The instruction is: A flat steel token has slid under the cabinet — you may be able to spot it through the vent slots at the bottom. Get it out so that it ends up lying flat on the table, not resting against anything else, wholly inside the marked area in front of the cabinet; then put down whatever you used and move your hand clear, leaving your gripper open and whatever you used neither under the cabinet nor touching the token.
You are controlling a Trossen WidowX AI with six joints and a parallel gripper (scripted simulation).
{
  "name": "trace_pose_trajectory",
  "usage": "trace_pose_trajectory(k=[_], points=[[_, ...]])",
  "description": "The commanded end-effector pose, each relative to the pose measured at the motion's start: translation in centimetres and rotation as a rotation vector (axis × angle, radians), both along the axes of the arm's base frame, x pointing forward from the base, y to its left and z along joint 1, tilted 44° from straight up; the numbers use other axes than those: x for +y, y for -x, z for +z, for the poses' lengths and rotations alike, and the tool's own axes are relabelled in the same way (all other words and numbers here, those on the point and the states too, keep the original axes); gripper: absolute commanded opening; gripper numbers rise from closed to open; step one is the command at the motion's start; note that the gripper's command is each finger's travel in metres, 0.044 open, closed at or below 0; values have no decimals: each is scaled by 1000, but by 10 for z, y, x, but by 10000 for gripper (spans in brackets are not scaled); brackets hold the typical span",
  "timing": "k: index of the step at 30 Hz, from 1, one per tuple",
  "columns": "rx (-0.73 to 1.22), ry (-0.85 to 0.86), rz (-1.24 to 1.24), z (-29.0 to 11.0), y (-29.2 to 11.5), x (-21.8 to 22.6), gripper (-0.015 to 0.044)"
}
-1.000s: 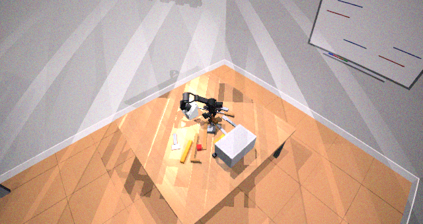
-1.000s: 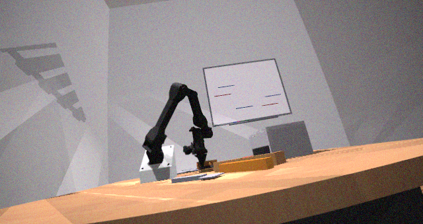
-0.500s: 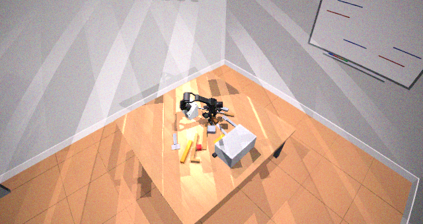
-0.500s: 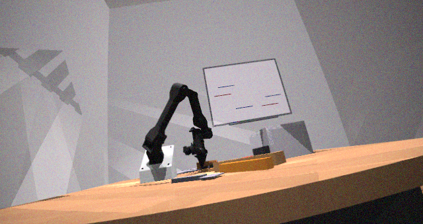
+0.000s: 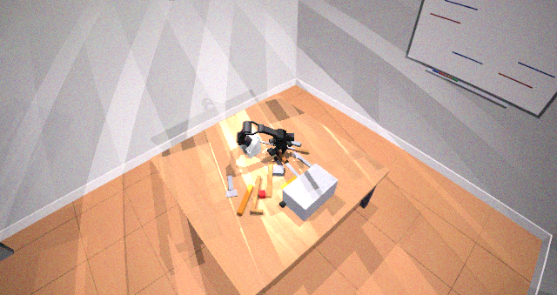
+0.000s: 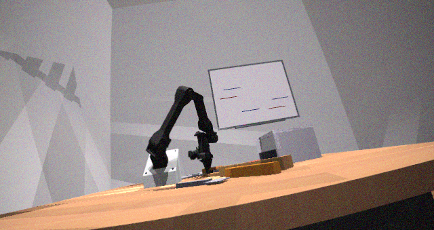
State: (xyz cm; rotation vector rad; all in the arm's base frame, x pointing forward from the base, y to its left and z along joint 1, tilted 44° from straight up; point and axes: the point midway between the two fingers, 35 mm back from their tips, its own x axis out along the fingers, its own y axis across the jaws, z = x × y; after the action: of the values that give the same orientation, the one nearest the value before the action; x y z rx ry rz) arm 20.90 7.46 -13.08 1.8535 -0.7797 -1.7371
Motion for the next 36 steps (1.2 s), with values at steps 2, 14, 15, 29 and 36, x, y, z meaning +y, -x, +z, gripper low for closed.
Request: trace_pose_trajectory(k=[2,14,15,29,36], points=[[8,-3,-8,0,0,0,252],[7,-4,-16,-7,-1,-3,270],[7,-4,-16,-7,-1,-3,270],[11,-3,-11,-8,-3,-8,270],[11,-3,-11,-8,-3,-8,270]])
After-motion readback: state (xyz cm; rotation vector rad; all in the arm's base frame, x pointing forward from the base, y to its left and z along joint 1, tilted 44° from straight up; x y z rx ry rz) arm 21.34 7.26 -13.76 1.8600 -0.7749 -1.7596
